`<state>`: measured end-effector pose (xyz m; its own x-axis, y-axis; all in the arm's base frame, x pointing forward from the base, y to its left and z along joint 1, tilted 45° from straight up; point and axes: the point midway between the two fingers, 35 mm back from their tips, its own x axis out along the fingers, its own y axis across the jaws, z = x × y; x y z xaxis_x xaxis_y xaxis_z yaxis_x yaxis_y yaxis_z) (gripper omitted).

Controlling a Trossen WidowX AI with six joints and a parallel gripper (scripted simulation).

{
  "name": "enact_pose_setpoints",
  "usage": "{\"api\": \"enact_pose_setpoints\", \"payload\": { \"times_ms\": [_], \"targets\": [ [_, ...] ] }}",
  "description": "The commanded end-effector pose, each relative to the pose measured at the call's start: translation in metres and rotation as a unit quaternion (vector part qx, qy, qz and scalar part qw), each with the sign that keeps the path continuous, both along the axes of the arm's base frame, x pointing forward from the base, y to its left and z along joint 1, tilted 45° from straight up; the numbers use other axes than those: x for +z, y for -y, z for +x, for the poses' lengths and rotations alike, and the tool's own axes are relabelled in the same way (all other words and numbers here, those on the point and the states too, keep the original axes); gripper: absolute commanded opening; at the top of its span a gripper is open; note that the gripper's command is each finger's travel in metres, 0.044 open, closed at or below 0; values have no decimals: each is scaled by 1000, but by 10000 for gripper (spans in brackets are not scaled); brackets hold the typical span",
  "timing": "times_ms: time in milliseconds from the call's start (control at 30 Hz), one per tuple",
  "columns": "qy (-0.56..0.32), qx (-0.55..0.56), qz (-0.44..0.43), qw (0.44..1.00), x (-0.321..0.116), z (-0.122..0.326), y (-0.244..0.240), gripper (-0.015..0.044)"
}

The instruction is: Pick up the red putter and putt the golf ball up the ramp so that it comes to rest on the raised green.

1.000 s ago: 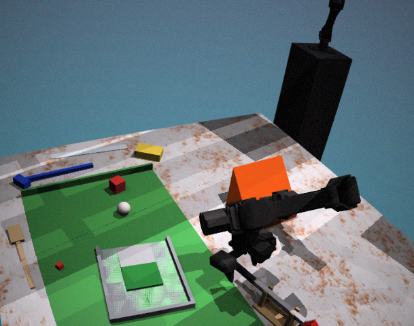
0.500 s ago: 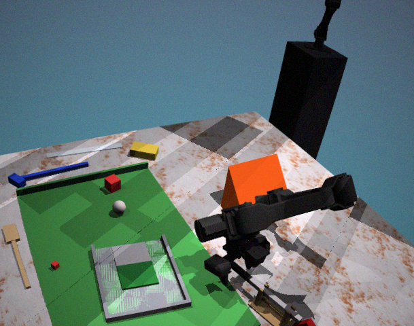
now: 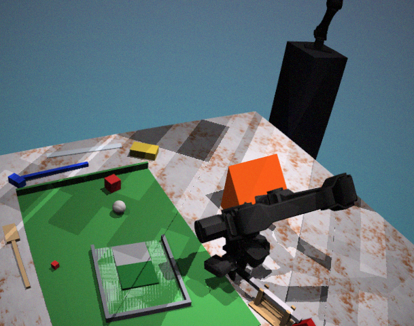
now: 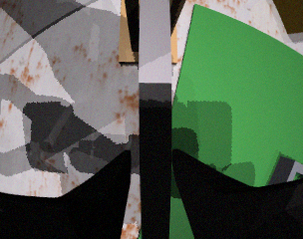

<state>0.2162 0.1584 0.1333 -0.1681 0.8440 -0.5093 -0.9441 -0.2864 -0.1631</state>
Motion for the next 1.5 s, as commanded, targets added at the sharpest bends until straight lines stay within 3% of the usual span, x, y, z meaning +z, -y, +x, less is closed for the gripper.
{"api": "enact_pose_setpoints", "payload": {
  "times_ms": [0, 233, 900, 1467],
  "targets": [
    [0, 1, 0, 1000, 0, 0, 0, 46],
    [0, 0, 0, 1000, 1, 0, 1, 0],
    [4, -76, -24, 997, 71, 5, 70, 0],
    [-172, -216, -96, 956, 14, 57, 136, 0]
  ]
}}
